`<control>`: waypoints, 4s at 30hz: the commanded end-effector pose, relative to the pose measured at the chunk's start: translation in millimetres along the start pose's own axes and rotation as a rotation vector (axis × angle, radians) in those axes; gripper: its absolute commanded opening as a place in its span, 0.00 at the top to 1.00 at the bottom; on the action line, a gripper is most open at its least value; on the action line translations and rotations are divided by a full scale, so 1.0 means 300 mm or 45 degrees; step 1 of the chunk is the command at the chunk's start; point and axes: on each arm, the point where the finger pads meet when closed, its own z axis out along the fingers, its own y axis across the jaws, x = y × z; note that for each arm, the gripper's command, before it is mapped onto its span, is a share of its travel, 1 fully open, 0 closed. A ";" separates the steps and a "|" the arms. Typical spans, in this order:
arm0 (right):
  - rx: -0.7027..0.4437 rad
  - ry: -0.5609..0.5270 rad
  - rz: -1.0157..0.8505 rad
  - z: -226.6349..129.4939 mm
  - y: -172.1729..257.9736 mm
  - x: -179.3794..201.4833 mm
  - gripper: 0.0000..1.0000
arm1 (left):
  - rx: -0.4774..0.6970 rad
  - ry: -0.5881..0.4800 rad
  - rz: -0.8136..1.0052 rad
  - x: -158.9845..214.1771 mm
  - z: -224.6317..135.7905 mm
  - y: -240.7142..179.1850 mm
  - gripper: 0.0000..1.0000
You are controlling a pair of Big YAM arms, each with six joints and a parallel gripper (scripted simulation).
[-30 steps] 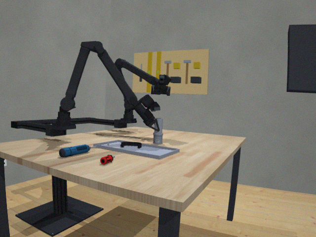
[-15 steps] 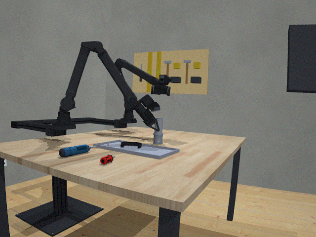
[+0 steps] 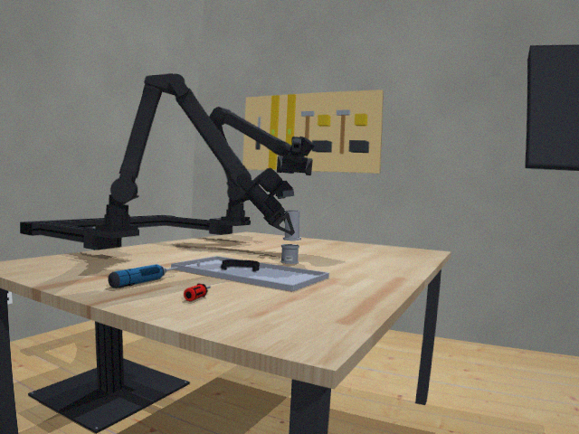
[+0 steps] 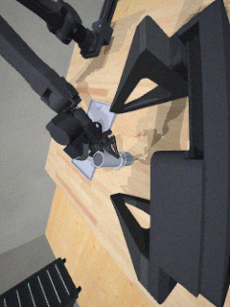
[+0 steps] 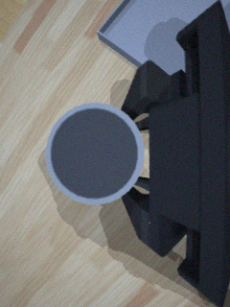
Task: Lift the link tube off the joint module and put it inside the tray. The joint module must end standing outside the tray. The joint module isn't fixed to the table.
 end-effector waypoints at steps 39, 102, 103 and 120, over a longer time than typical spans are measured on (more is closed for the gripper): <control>0.023 -0.017 -0.073 -0.198 -0.157 -0.174 0.54 | -0.016 -0.035 0.075 -0.111 0.078 0.057 0.00; -0.013 0.014 -0.055 -0.145 -0.939 0.346 0.24 | -0.423 -0.186 -0.031 0.062 0.964 -0.248 0.00; -0.016 0.020 -0.052 -0.167 -0.934 0.352 0.24 | -0.423 -0.186 -0.031 0.062 0.964 -0.248 0.00; -0.021 0.014 -0.061 -0.341 -0.935 0.242 0.24 | -0.423 -0.186 -0.031 0.062 0.964 -0.248 0.00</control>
